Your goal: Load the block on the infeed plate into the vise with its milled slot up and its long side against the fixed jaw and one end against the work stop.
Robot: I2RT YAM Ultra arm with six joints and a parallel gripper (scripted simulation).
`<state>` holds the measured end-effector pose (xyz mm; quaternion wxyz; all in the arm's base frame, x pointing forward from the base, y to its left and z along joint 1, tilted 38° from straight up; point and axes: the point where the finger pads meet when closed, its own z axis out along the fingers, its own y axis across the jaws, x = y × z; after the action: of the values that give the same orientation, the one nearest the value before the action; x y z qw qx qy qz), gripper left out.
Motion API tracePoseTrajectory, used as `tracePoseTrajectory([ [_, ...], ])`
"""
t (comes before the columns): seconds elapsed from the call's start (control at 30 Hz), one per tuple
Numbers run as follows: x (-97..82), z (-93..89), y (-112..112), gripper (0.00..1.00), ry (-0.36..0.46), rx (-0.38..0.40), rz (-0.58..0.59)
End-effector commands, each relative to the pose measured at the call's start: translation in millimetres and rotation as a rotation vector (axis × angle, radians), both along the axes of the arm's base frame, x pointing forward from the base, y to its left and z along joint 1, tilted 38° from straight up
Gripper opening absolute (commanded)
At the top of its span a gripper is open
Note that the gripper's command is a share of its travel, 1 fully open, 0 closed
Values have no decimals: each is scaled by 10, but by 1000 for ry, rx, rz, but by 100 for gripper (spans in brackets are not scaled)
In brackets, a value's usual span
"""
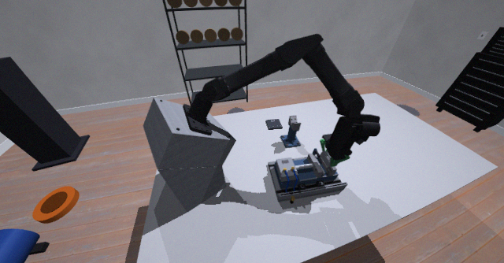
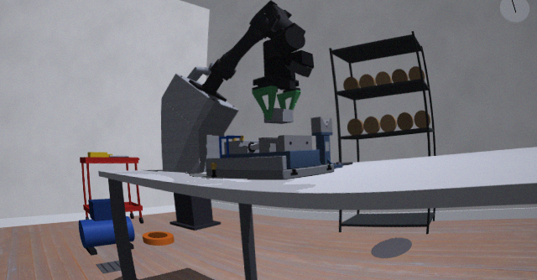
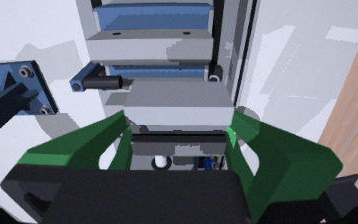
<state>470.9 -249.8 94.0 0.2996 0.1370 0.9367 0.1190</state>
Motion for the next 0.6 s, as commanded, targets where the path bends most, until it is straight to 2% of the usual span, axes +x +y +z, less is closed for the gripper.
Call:
tracePoseTrajectory([
  [0.0,3,139,-85,0,-29,-22,-19],
  [0.47,-34,84,-22,0,-13,-11,-16],
  [0.57,8,150,-45,0,-31,-23,-15],
])
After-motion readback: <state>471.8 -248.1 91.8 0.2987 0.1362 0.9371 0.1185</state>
